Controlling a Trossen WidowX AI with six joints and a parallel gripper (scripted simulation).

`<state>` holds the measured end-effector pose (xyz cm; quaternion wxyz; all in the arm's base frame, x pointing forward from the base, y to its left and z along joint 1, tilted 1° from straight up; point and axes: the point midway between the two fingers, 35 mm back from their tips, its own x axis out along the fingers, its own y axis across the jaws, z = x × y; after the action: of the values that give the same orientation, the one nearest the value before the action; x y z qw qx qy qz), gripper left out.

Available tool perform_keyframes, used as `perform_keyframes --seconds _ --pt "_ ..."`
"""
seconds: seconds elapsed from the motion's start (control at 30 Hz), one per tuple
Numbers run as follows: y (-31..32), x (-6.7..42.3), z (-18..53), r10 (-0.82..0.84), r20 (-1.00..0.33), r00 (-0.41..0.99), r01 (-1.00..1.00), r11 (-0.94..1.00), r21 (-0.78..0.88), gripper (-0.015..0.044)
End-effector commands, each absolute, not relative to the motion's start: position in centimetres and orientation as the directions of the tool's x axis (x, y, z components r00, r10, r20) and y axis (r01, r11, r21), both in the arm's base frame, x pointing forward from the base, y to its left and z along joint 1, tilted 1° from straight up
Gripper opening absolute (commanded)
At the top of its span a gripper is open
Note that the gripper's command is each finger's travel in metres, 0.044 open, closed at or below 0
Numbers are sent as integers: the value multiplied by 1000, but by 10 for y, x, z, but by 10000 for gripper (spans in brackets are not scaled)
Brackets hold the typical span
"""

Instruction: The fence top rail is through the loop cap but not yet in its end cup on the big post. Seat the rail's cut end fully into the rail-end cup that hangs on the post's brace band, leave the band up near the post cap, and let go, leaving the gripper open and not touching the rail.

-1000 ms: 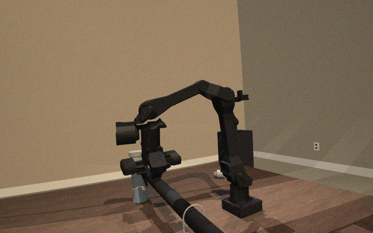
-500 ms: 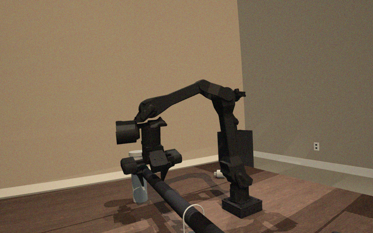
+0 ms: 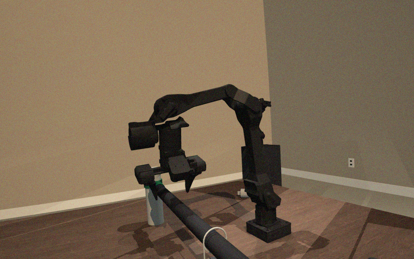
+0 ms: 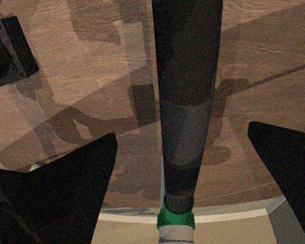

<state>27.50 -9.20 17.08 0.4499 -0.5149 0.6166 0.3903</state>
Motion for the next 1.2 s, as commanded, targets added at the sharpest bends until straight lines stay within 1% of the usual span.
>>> perform_keyframes --seconds 0.0,0.13,1.17 --pt "-87 278 186 -285 -956 -62 -989 144 22 440" --pt "-81 278 206 -285 -956 -72 -992 119 39 440" --pt "-81 278 206 -285 -956 -72 -992 119 39 440"
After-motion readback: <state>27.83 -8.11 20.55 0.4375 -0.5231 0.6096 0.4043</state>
